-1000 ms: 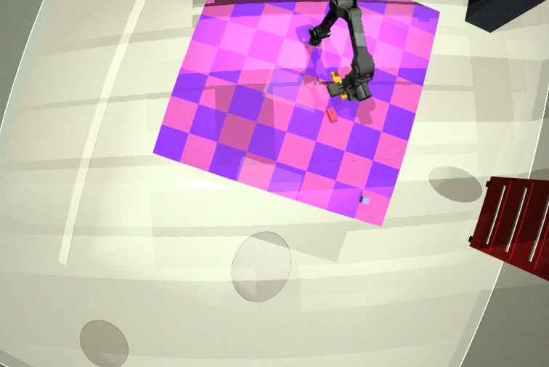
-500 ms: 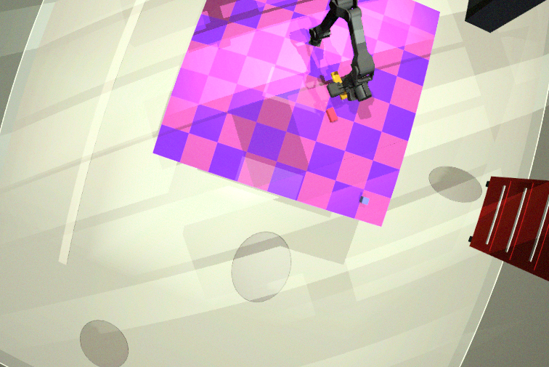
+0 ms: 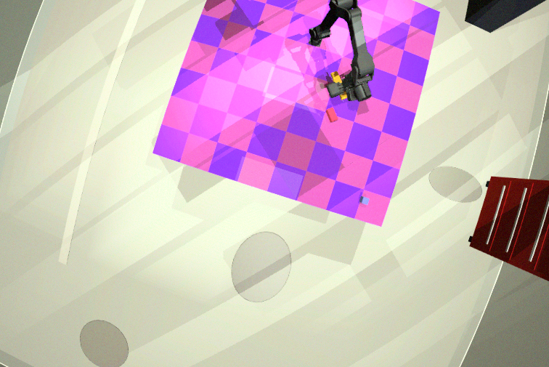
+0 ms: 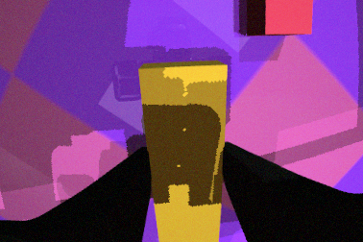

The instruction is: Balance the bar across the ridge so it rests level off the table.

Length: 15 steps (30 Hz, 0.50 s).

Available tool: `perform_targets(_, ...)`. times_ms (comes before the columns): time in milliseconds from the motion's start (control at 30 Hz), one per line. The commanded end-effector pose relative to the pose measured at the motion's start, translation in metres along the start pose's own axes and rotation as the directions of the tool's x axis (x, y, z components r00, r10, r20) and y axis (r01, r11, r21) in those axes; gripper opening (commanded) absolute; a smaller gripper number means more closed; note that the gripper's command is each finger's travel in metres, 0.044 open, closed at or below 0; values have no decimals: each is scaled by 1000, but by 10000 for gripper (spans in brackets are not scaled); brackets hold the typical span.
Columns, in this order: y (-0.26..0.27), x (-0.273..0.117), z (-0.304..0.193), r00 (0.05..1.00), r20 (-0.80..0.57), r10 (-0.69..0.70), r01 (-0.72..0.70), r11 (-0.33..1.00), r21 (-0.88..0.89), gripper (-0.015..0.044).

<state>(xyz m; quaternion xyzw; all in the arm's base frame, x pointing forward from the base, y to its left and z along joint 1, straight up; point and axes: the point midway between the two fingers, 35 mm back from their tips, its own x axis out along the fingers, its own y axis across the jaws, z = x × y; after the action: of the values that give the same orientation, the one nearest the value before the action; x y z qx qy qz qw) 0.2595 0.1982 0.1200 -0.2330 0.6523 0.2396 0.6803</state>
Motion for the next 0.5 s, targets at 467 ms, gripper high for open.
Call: perform_targets(467, 0, 4, -1, 1000, -7, 3, -3, 1000, 4, 0)
